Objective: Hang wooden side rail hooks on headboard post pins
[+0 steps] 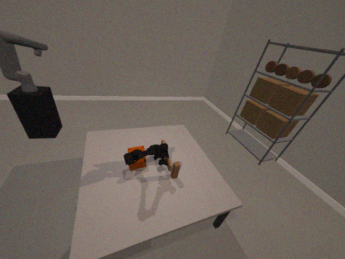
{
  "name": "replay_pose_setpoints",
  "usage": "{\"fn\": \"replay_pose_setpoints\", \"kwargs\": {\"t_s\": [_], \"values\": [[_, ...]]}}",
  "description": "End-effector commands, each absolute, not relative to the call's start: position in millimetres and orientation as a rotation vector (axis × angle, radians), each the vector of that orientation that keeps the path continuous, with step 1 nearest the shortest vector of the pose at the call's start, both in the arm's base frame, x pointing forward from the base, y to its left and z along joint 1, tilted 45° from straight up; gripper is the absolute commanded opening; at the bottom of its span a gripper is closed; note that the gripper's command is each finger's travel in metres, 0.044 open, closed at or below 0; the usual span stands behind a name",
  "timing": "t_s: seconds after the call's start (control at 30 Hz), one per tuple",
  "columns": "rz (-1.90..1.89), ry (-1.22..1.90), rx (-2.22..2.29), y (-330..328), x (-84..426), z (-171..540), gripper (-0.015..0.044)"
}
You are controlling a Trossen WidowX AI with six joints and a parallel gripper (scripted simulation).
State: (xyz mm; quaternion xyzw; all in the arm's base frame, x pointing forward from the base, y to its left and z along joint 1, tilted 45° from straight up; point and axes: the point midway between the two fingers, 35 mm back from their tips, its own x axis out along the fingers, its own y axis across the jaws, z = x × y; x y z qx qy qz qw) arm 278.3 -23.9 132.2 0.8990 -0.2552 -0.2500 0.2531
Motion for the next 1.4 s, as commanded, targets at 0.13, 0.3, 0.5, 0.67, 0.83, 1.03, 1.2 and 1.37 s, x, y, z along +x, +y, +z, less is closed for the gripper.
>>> {"fn": "replay_pose_setpoints", "kwargs": {"t_s": [0.13,0.3,0.5,0.67,0.83,1.03,1.2,1.37], "values": [[-0.682,-0.701,2.441,-24.6,277.6,131.6,0.044],[-0.657,-0.638,2.369,-7.9,290.1,137.6,0.044],[-0.646,-0.431,2.11,12.9,300.2,132.0,0.044],[-0.646,-0.373,1.722,11.0,307.3,132.3,0.044],[-0.677,-0.316,1.307,8.0,311.0,131.1,0.044],[-0.748,-0.23,0.817,3.1,310.3,127.5,0.044],[-0.823,-0.132,0.422,-2.0,305.7,122.7,0.044],[-0.879,-0.051,0.169,-6.1,300.2,118.3,0.044]]}}
